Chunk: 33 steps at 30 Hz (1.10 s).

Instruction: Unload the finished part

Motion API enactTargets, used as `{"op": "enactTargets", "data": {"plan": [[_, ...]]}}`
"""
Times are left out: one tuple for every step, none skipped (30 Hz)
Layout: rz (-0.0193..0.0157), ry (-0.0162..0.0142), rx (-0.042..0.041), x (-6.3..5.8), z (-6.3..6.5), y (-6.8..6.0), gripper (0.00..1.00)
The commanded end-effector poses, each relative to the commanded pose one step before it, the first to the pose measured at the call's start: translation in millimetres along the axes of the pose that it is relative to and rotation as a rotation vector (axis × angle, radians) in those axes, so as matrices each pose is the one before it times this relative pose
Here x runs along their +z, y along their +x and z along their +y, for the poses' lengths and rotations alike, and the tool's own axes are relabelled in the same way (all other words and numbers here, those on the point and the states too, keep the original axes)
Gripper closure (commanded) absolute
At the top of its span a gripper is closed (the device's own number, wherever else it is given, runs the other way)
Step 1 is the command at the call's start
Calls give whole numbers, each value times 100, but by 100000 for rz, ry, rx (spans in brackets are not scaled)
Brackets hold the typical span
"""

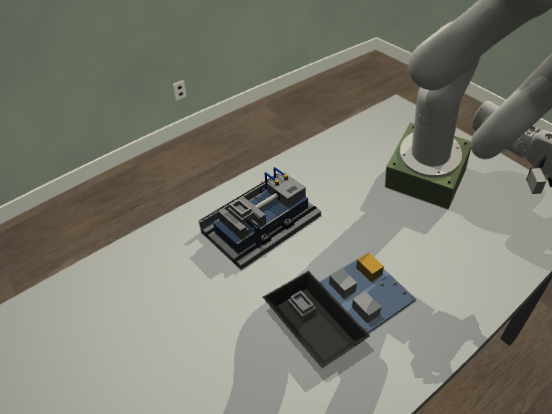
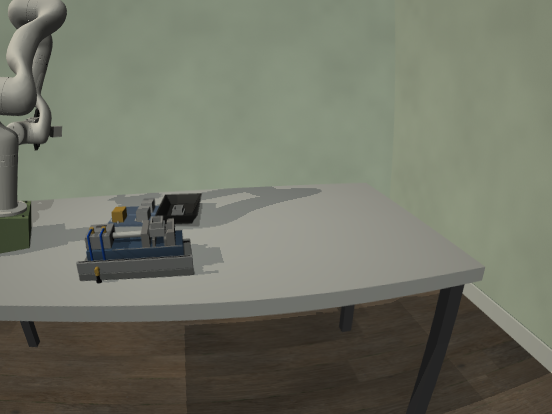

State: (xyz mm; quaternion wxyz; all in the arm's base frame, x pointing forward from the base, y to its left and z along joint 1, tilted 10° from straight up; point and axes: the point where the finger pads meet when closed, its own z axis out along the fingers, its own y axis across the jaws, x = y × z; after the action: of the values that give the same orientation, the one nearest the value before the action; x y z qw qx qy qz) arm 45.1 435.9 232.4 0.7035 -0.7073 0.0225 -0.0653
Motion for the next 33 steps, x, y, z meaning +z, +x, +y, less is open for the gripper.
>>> {"op": "enactTargets", "data": {"plan": [[-3, 115, 1, 12, -38, -3, 0], [0, 0, 0, 0, 0, 0, 0], [0, 0, 0, 0, 0, 0, 0], [0, 0, 0, 0, 0, 0, 0], [0, 0, 0, 0, 0, 0, 0], [0, 0, 0, 0, 0, 0, 0], [0, 0, 0, 0, 0, 0, 0], [0, 0, 0, 0, 0, 0, 0], [0, 0, 0, 0, 0, 0, 0], [0, 0, 0, 0, 0, 0, 0], [0, 0, 0, 0, 0, 0, 0], [0, 0, 0, 0, 0, 0, 0], [0, 0, 0, 0, 0, 0, 0], [0, 0, 0, 0, 0, 0, 0], [0, 0, 0, 0, 0, 0, 0], [0, 0, 0, 0, 0, 0, 0], [0, 0, 0, 0, 0, 0, 0], [-2, -2, 13, 2, 1, 1, 0], [-15, -15, 89, 10, 5, 5, 0], [-40, -40, 235, 27, 12, 14, 0], [-75, -75, 442, 51, 23, 27, 0], [-121, -119, 704, 81, 36, 44, 0], [-175, -171, 1013, 117, 50, 65, 0], [-237, -230, 1360, 157, 65, 90, 0], [-308, -294, 1738, 199, 79, 119, 0], [-385, -363, 2137, 244, 92, 152, 0], [-470, -434, 2550, 288, 100, 191, 0], [-560, -509, 2966, 331, 103, 235, 0], [-657, -588, 3377, 372, 99, 285, 0], [-758, -671, 3774, 407, 87, 340, 0], [-533, -469, 2579, 272, 42, 246, 0], [-399, -351, 1894, 196, 22, 188, 0], [0, 0, 0, 0, 0, 0, 0]]}}
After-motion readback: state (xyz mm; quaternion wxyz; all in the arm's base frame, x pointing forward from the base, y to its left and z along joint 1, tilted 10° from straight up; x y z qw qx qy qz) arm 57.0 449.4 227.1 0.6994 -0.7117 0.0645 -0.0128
